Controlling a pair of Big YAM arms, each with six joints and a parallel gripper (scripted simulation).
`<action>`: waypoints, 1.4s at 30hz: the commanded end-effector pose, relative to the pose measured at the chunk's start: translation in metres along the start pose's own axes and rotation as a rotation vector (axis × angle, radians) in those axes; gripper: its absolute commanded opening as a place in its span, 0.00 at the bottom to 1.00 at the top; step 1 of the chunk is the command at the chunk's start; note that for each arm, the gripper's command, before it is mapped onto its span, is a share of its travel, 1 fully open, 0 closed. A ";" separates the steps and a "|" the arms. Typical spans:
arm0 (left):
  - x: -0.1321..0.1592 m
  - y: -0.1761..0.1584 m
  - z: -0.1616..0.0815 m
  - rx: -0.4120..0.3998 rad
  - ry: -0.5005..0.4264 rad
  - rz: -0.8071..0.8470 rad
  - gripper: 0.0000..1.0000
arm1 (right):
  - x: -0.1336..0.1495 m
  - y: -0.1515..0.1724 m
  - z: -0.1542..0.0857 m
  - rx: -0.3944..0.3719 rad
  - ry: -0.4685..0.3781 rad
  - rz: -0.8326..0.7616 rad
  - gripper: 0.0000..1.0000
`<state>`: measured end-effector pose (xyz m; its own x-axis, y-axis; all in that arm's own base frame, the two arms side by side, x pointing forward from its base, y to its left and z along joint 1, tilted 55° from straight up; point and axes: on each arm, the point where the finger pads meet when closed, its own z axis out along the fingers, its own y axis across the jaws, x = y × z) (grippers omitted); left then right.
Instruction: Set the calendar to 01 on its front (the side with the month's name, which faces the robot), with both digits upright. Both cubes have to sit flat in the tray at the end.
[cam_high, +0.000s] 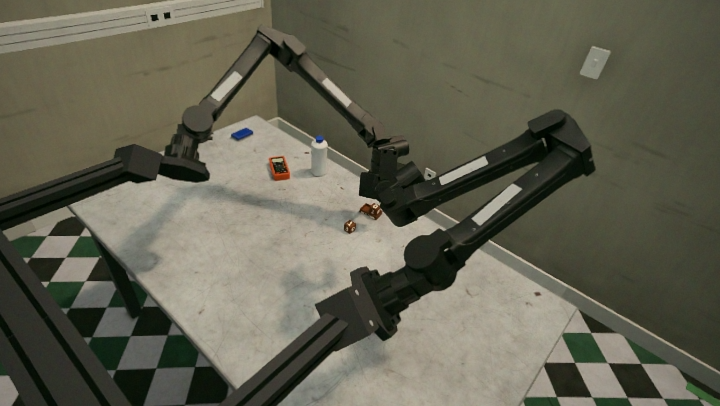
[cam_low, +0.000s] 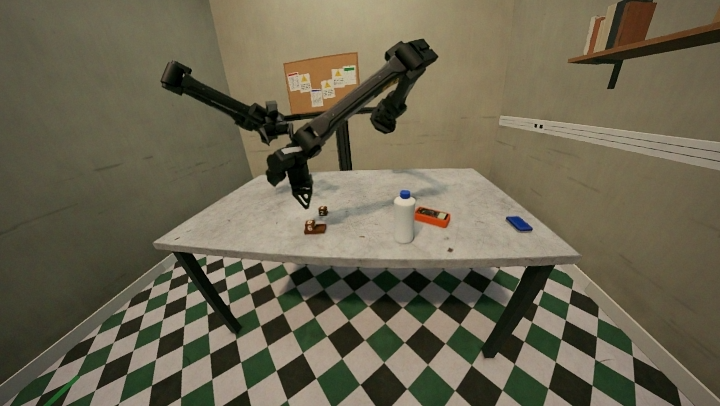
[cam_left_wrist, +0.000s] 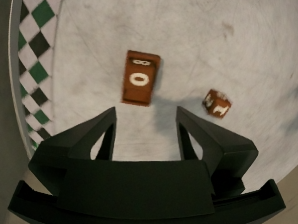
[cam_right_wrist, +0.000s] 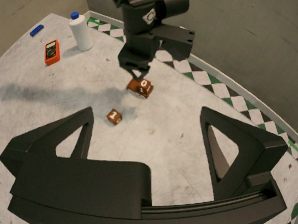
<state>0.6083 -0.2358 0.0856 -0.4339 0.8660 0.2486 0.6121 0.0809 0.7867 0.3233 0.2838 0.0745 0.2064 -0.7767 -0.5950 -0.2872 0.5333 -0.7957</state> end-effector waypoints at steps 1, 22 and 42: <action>0.009 -0.023 0.023 0.020 0.024 -0.245 0.55 | 0.000 0.001 0.000 -0.001 0.001 0.001 1.00; 0.039 -0.090 0.055 0.011 0.023 -1.022 0.55 | 0.000 0.001 0.000 -0.001 0.001 0.001 1.00; 0.051 -0.108 0.068 0.001 0.015 -1.237 0.55 | 0.000 0.001 0.000 -0.001 0.001 0.001 1.00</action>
<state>0.5558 -0.1740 -0.0212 -0.7312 0.2303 -0.6420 -0.1871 0.8374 0.5135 0.3233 0.2838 0.0745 0.2064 -0.7767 -0.5950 -0.2872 0.5333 -0.7957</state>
